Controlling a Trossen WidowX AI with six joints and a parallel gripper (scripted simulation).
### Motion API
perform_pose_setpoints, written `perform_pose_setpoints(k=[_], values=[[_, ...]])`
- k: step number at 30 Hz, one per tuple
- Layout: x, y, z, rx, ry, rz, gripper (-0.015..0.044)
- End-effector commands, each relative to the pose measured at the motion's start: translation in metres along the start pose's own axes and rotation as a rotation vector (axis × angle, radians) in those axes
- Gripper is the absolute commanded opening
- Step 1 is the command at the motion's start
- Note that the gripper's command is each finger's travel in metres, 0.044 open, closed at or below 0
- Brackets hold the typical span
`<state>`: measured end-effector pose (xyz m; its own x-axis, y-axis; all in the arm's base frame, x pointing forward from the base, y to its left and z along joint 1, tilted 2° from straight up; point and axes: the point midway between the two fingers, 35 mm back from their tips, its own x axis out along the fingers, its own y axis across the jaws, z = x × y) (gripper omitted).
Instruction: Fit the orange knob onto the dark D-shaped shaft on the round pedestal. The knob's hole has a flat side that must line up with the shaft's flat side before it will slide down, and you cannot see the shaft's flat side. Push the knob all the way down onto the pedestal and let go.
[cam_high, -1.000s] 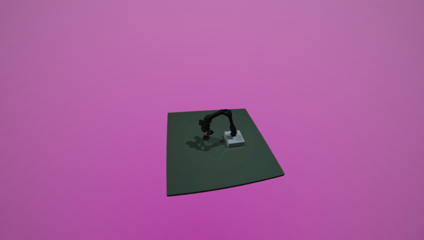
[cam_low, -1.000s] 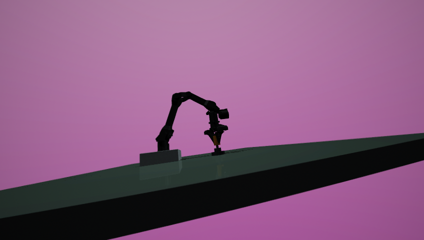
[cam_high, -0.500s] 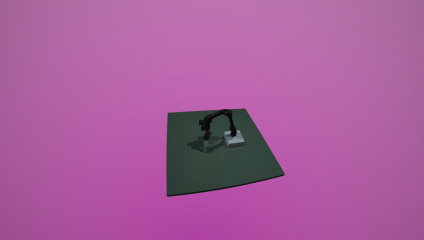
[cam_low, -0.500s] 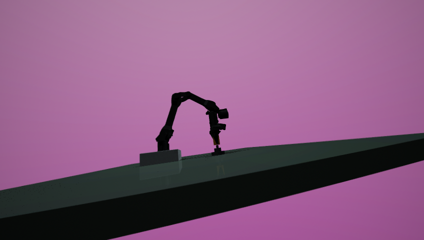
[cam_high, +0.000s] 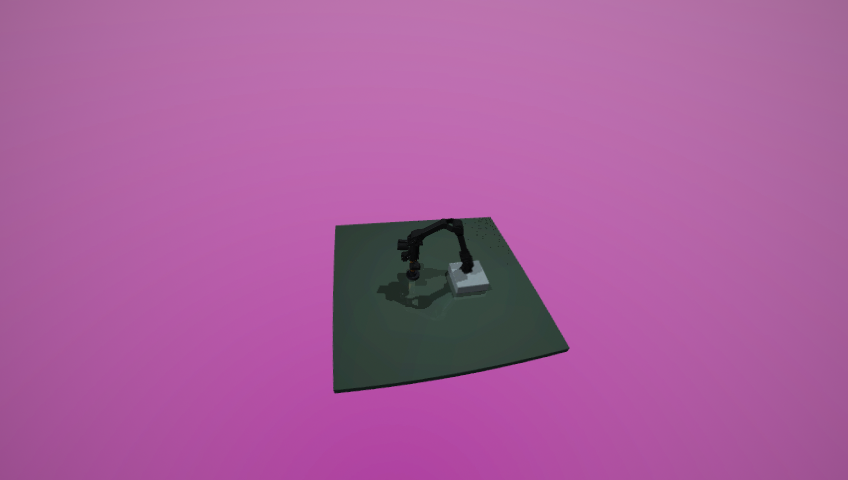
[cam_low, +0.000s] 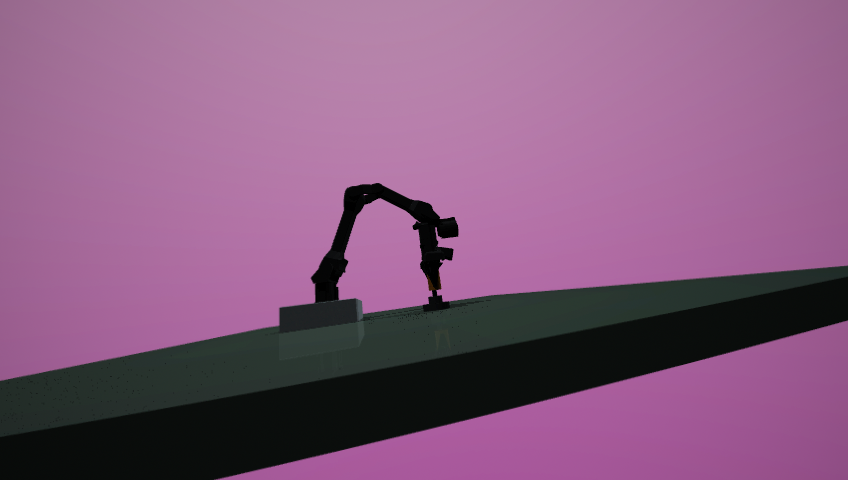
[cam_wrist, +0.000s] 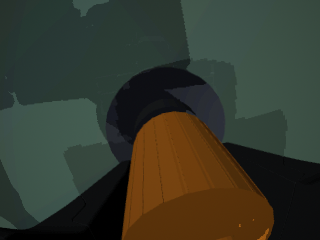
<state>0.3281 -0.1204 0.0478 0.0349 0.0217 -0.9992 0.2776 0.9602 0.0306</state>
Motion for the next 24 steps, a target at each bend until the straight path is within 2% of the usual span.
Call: perform_pose_setpoints(k=[1,13,19,24], values=[[0.0012,-0.0007,0.0019,0.003,-0.006,-0.005,0.0],[-0.0041,-0.0004,0.0006,0.012,-0.006,-0.005,0.0],[-0.0052,-0.0001,-0.0022,0.202,-0.007,-0.005,0.0],[-0.0006,0.0002,-0.0035,0.212,-0.007,-0.005,0.0]])
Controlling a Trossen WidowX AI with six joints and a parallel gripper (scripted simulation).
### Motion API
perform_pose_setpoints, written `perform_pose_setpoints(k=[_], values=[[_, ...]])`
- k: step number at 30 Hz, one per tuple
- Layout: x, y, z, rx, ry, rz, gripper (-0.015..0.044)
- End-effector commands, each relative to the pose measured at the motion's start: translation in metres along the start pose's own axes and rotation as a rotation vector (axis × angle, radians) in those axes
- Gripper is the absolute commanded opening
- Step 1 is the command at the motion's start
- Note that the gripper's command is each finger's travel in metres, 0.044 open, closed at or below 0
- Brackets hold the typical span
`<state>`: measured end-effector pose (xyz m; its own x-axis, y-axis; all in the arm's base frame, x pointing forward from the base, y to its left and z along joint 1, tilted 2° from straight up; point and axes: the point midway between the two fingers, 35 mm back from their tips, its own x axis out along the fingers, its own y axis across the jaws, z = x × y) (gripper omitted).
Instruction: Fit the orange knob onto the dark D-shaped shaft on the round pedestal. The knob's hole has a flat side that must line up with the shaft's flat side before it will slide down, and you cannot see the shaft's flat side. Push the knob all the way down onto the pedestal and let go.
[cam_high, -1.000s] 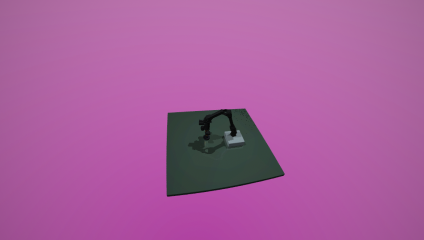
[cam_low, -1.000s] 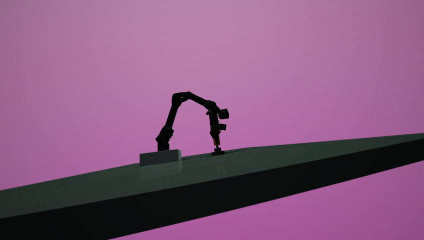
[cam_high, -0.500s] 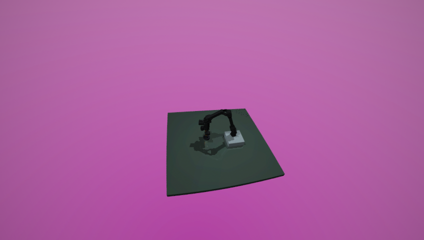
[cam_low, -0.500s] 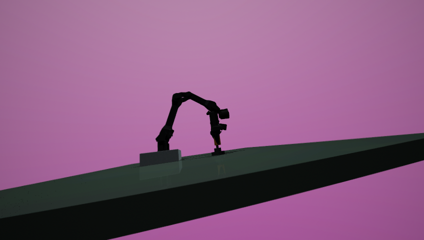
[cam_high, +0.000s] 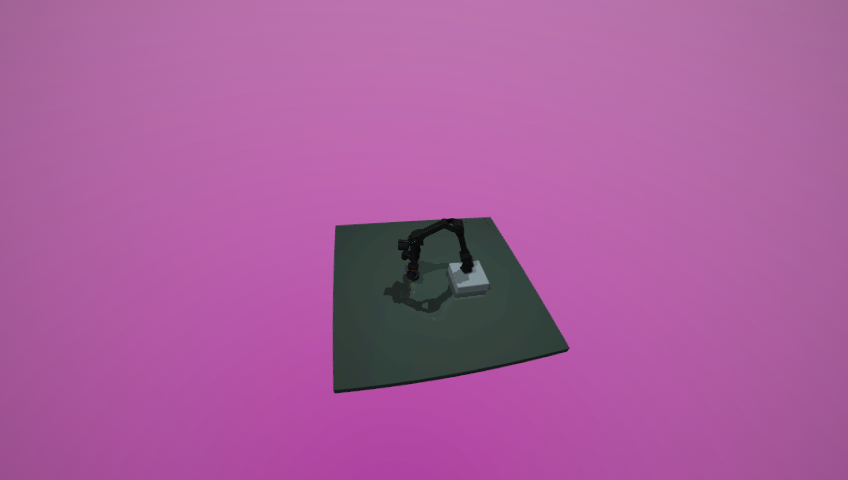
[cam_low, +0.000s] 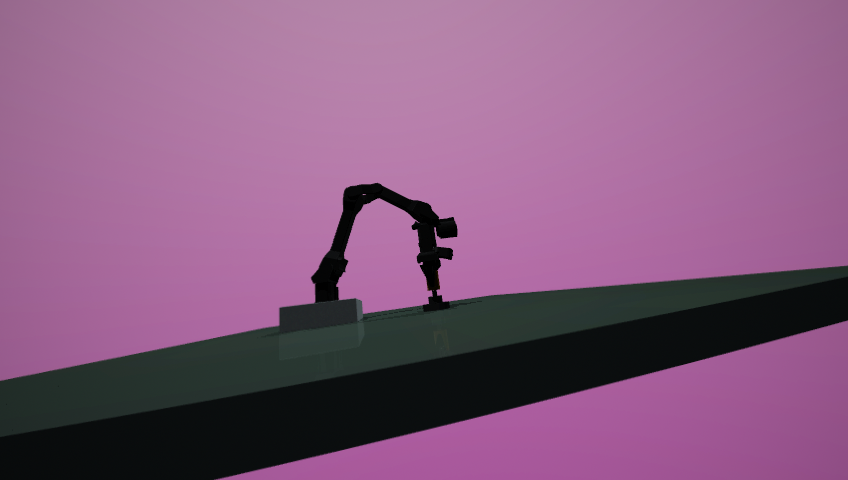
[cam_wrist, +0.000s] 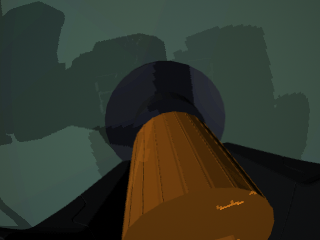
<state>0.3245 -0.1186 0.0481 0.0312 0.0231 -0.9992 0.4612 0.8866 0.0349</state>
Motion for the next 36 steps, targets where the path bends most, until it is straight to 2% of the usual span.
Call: perform_pose_setpoints(k=[1,14,21,36], values=[[0.0012,-0.0004,0.0006,0.014,-0.011,-0.003,0.0],[-0.0031,-0.0007,0.003,0.023,-0.011,-0.003,0.0],[-0.0043,0.0,0.0056,0.223,-0.012,-0.002,0.0],[-0.0018,0.0003,0.0057,0.223,-0.012,-0.002,0.0]])
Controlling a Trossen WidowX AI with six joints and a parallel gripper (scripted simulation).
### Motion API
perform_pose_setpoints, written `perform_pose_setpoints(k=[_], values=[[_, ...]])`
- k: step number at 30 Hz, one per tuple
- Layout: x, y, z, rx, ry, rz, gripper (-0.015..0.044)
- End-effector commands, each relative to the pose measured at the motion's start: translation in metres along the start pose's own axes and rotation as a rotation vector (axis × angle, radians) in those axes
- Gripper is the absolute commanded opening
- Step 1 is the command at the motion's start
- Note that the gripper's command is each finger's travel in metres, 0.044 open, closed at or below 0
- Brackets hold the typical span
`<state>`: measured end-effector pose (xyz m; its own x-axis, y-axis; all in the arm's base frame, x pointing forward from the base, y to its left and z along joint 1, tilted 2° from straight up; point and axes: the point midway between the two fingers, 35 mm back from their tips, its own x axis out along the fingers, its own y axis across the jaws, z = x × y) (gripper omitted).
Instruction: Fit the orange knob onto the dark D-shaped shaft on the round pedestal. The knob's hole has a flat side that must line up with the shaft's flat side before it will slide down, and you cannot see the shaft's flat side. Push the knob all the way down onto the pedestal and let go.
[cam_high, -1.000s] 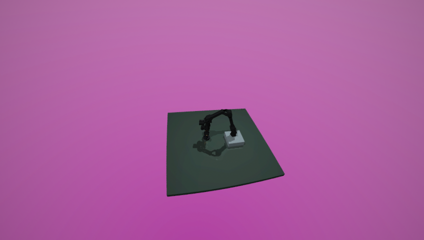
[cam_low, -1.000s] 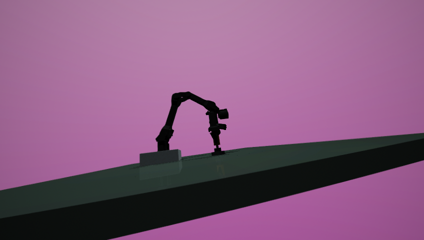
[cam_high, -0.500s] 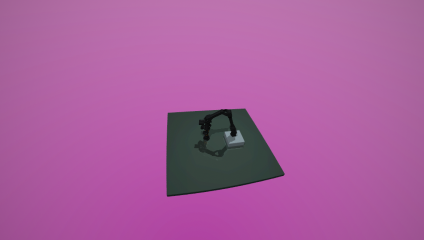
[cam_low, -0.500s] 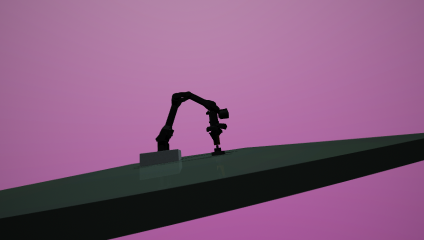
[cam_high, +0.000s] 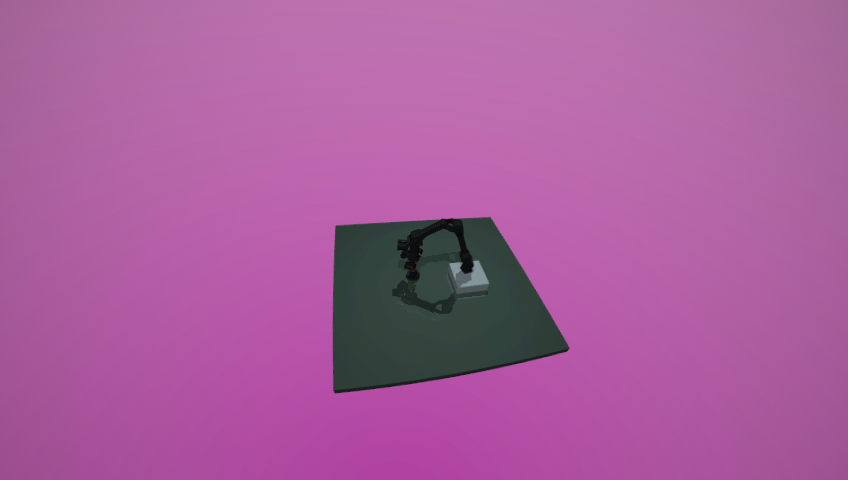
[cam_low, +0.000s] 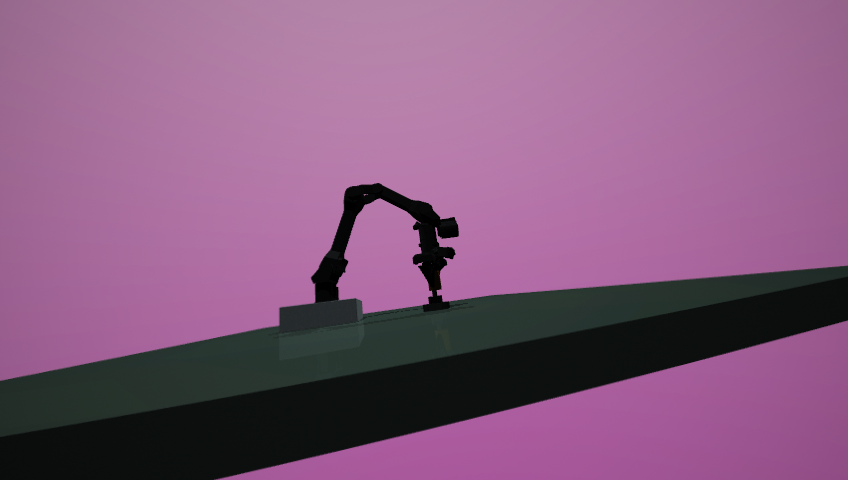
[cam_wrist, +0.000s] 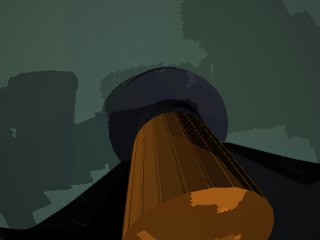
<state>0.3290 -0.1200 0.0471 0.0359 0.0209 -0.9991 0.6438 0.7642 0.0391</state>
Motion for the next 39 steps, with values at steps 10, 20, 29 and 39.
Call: perform_pose_setpoints(k=[10,20,29,39], values=[[-0.006,-0.0018,-0.0024,0.202,-0.007,-0.002,0.0],[0.0002,-0.002,-0.0036,0.213,-0.007,-0.002,0.0],[-0.0043,-0.0011,-0.0017,0.221,-0.007,-0.002,0.0],[-0.0031,0.0002,0.0016,0.422,-0.007,-0.001,0.0]])
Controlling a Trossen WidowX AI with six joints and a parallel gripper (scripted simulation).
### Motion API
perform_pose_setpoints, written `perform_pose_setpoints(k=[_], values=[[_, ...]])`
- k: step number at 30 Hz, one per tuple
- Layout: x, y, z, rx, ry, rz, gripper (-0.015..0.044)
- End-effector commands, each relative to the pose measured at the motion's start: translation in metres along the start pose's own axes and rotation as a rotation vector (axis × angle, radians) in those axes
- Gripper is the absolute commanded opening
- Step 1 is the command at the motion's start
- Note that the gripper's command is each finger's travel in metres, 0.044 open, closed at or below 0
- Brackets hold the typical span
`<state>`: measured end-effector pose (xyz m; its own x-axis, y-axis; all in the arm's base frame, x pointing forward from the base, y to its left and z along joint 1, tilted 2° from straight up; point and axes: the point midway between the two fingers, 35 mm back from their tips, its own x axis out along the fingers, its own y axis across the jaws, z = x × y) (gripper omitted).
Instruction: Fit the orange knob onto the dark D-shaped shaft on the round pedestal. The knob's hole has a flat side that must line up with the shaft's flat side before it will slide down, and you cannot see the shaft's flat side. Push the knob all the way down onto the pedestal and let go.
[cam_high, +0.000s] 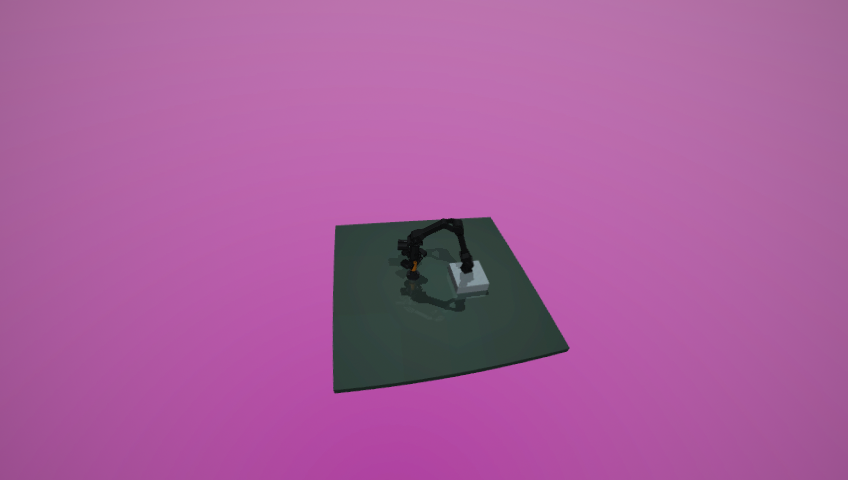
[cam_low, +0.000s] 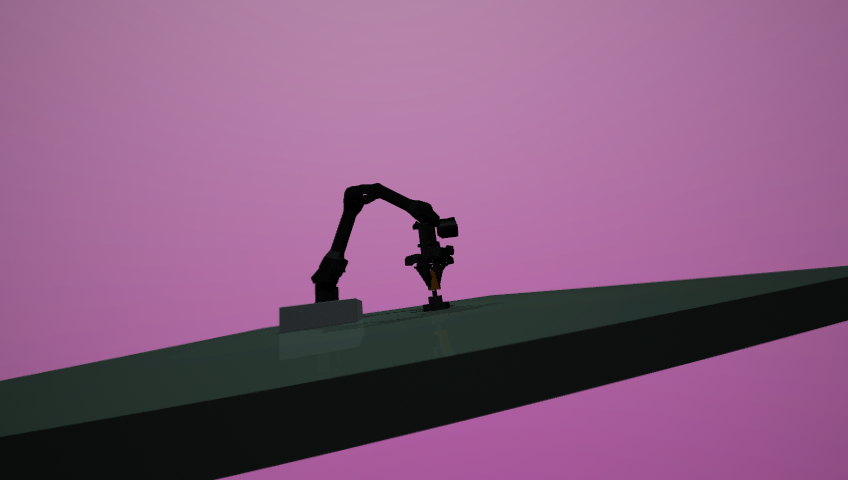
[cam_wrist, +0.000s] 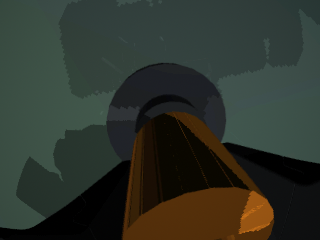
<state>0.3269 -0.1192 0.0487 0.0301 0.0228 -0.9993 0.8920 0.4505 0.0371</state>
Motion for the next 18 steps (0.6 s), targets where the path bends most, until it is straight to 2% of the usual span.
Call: perform_pose_setpoints(k=[1,14,18], values=[[0.0003,0.0022,0.003,0.019,-0.011,0.005,0.0],[-0.0031,0.002,0.0027,0.019,-0.011,0.005,0.0],[-0.0035,0.0014,0.0022,0.105,-0.011,0.006,0.0]])
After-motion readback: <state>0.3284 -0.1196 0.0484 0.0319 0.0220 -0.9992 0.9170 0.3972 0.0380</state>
